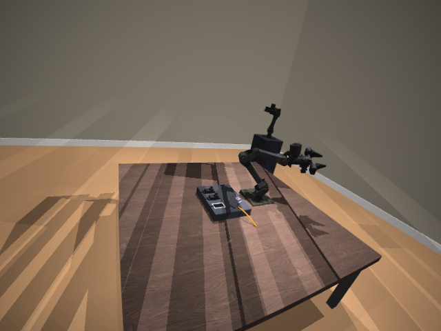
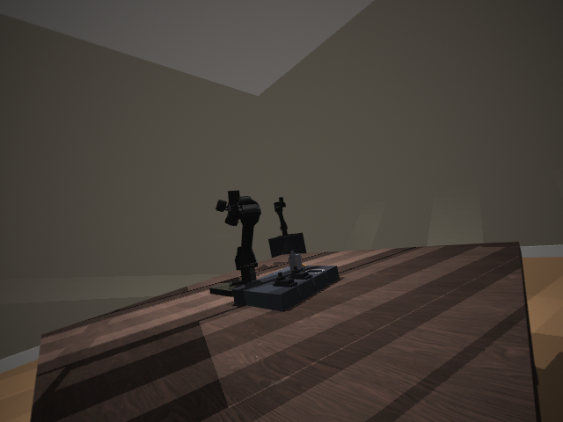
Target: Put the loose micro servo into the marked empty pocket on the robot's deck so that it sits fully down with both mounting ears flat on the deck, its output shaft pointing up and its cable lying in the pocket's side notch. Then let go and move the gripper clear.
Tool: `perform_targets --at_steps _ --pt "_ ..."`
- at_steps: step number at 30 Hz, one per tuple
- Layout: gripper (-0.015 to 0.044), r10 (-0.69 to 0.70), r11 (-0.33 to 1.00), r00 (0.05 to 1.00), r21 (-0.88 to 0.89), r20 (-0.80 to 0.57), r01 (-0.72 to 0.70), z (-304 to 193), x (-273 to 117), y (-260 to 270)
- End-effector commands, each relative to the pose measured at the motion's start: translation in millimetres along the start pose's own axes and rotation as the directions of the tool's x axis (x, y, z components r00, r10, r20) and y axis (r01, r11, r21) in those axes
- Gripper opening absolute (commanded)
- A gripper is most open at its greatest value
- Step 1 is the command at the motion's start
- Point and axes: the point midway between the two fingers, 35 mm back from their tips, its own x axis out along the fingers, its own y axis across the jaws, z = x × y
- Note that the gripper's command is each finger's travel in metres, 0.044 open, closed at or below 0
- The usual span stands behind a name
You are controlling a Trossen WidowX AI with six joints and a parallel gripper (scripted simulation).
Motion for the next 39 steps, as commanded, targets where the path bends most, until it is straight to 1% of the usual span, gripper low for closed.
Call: perform_targets --at_steps 1,2,6,17,20,29,39 --pt "0.0426 0.004 1.000 1.000 0.001 0.001 -0.004 0.0 0.2 1.0" --pt "0.0440 0.011 1.000 1.000 0.002 0.003 -0.011 0.1 0.7 3.2" --pt "0.0440 0.057 0.998 0.998 0.008 0.011 -0.057 0.3 2.2 16.7" --pt "0.0440 0.297 0.951 0.953 0.066 0.064 -0.301 0.0 1.9 86.5" --pt "0.0440 0.337 0.935 0.939 0.093 0.075 -0.343 -0.1 -0.5 99.8" --pt "0.0440 0.523 0.829 0.845 0.163 0.109 -0.535 -4.2 -16.7 156.9" --pt "0.0440 0.705 0.655 0.695 0.246 0.140 -0.715 -12.1 -50.8 216.9"
